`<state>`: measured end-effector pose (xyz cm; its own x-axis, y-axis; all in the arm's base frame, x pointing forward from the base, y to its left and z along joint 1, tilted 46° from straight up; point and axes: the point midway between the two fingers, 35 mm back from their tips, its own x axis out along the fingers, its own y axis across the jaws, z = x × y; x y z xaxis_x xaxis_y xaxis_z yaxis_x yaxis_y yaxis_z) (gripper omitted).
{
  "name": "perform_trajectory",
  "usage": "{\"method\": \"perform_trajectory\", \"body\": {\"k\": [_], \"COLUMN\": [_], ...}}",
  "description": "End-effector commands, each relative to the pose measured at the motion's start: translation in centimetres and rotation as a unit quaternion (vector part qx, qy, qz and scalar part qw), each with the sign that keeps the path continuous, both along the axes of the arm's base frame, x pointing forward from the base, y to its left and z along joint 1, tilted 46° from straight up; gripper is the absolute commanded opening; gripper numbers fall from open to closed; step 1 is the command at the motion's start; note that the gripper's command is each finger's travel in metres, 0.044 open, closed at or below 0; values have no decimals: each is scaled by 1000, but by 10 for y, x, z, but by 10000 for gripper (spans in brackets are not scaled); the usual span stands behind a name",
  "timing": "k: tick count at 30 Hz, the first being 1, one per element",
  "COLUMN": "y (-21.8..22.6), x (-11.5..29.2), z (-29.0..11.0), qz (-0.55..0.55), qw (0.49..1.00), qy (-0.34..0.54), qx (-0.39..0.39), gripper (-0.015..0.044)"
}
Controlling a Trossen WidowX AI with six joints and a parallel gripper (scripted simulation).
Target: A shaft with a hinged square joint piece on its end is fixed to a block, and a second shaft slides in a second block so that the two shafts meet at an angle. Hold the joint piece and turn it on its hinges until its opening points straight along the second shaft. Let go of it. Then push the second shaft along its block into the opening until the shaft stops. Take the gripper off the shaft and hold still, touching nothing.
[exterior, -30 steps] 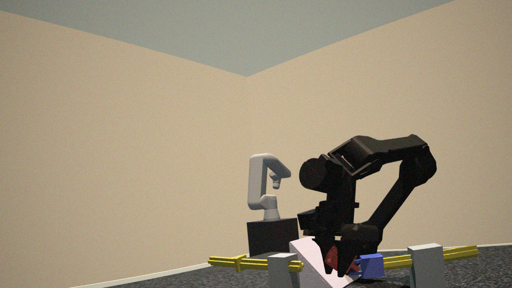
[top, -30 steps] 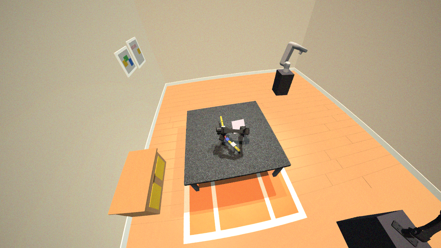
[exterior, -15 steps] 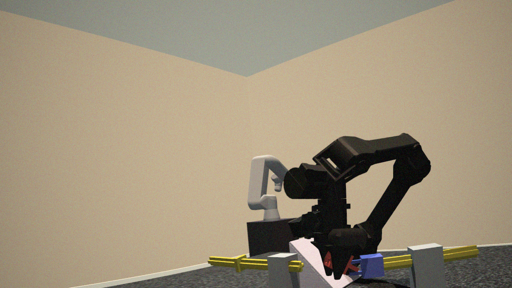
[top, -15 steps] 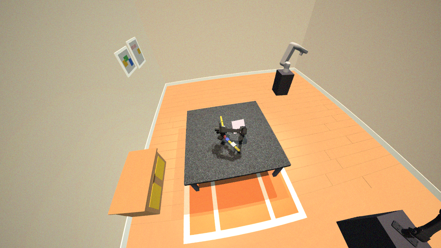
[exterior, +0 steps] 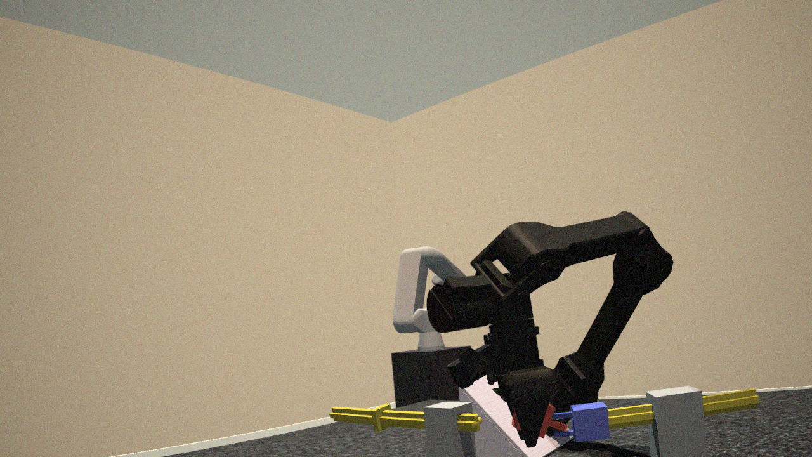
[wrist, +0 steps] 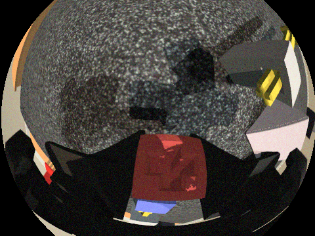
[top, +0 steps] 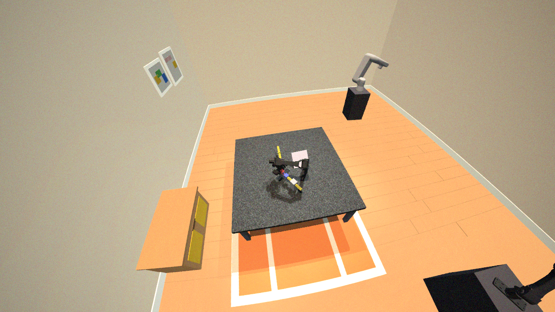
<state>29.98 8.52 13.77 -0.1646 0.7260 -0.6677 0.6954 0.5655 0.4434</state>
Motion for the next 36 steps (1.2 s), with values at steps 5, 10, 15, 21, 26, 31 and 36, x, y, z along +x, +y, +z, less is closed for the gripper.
{"method": "perform_trajectory", "body": {"k": [5, 10, 15, 21, 26, 31, 36], "y": [-1, -1, -1, -1, -1, -1, -1], "x": [-4, -6, -8, -10, -10, -10, -10], "z": [-6, -8, -11, -12, -12, -12, -12], "qz": [-28, -44, -58, -65, -65, -65, -65], "qw": [997, 993, 988, 985, 985, 985, 985], "qy": [67, 101, 131, 146, 148, 148, 148], "qx": [23, 37, 51, 59, 61, 60, 61], "gripper": [0, 0, 0, 0, 0, 0, 0]}}
